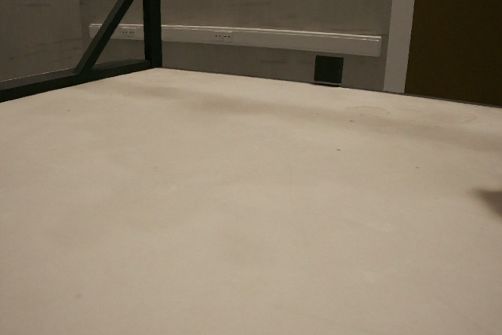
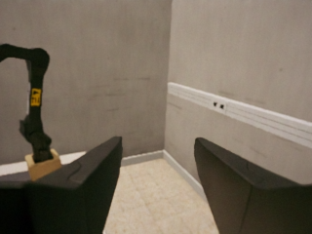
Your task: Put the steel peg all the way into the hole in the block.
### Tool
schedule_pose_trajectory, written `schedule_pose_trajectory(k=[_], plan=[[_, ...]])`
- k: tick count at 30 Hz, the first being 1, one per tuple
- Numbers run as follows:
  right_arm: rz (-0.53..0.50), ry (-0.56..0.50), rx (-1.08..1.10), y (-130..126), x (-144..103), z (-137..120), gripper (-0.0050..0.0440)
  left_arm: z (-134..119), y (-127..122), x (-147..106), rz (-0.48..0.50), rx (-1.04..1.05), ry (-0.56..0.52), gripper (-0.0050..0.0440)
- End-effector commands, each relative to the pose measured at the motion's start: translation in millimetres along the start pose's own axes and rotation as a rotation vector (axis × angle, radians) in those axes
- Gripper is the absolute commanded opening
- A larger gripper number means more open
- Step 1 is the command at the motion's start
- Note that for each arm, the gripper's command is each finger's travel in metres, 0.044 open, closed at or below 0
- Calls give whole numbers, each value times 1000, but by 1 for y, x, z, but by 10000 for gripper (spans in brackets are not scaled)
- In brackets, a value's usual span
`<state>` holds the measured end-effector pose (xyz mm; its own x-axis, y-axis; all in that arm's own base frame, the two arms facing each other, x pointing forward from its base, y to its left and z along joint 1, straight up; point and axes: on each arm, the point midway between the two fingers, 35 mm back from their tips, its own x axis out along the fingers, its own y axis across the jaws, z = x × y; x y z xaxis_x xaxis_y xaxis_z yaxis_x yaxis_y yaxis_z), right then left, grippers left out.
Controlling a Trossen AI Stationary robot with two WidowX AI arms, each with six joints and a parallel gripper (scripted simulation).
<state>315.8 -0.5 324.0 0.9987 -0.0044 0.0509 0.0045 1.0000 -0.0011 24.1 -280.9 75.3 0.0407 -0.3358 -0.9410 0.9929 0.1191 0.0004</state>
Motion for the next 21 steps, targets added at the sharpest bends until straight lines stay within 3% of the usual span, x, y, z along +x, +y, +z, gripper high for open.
schedule_pose_trajectory(k=[1, 8, 14, 16, 21], plan=[[3, -6, 3, 0, -1, 0, 200, 3, 1, -6, 1, -3, -26, 440], [4, -16, 1, 0, -1, 6, 200, -11, 23, -28, 92, -66, -88, 440], [4, -16, 1, 0, -1, 6, 200, -33, 66, -73, 265, -172, -225, 440], [4, -16, 1, 0, -1, 6, 200, -33, 66, -73, 265, -172, -225, 440], [4, -16, 1, 0, -1, 6, 200, -55, 106, -113, 426, -282, -354, 440]])
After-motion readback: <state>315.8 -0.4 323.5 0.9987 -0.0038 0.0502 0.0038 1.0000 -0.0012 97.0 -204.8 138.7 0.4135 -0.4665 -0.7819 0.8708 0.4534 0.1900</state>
